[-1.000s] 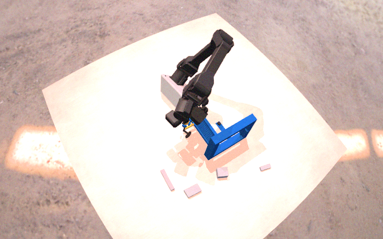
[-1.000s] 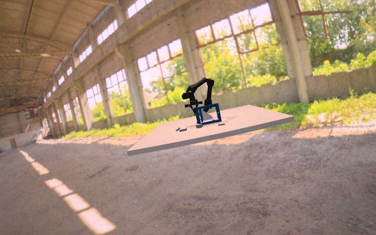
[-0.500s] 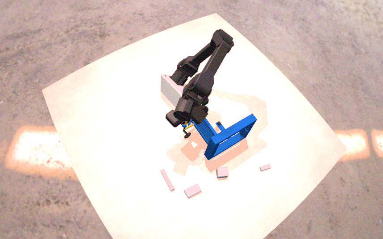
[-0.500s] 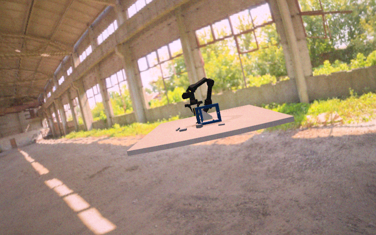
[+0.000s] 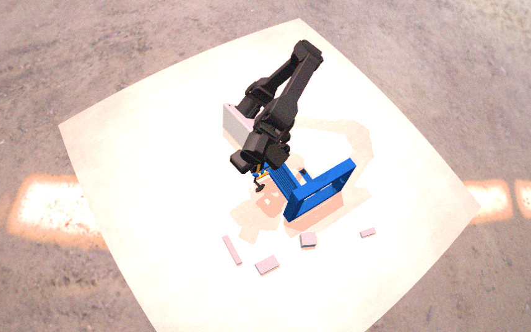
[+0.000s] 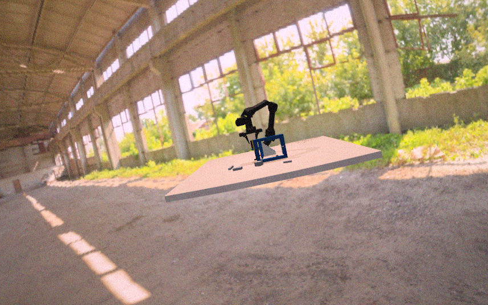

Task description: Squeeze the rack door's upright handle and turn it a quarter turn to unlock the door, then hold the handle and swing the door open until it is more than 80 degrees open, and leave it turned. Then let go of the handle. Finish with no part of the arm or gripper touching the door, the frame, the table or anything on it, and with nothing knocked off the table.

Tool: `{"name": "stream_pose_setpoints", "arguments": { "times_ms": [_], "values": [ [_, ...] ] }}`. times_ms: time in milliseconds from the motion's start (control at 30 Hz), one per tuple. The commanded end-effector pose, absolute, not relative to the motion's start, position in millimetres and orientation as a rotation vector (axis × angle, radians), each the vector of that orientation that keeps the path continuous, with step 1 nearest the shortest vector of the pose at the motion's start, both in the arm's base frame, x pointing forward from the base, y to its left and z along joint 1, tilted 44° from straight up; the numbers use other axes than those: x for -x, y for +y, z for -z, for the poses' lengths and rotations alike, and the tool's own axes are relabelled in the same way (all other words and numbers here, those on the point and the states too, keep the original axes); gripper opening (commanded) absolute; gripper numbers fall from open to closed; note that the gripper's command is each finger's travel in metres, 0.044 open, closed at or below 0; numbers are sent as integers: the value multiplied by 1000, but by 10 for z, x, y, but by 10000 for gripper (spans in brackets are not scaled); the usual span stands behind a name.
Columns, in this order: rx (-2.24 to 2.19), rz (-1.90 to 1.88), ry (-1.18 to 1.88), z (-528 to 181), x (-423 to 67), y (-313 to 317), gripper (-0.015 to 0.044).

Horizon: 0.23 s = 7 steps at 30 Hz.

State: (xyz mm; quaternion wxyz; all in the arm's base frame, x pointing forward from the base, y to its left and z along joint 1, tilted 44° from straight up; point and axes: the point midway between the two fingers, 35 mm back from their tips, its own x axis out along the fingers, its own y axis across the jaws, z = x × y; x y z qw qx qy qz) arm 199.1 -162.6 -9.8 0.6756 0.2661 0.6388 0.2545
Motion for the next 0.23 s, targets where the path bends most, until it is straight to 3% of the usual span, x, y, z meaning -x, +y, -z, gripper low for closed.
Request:
{"name": "stream_pose_setpoints", "arguments": {
  "times_ms": [0, 200],
  "values": [
    [-590, -567, 1437, 48, -1986, -1701, 286],
    [-590, -567, 1437, -13, -1981, -1757, 286]
  ]
}}
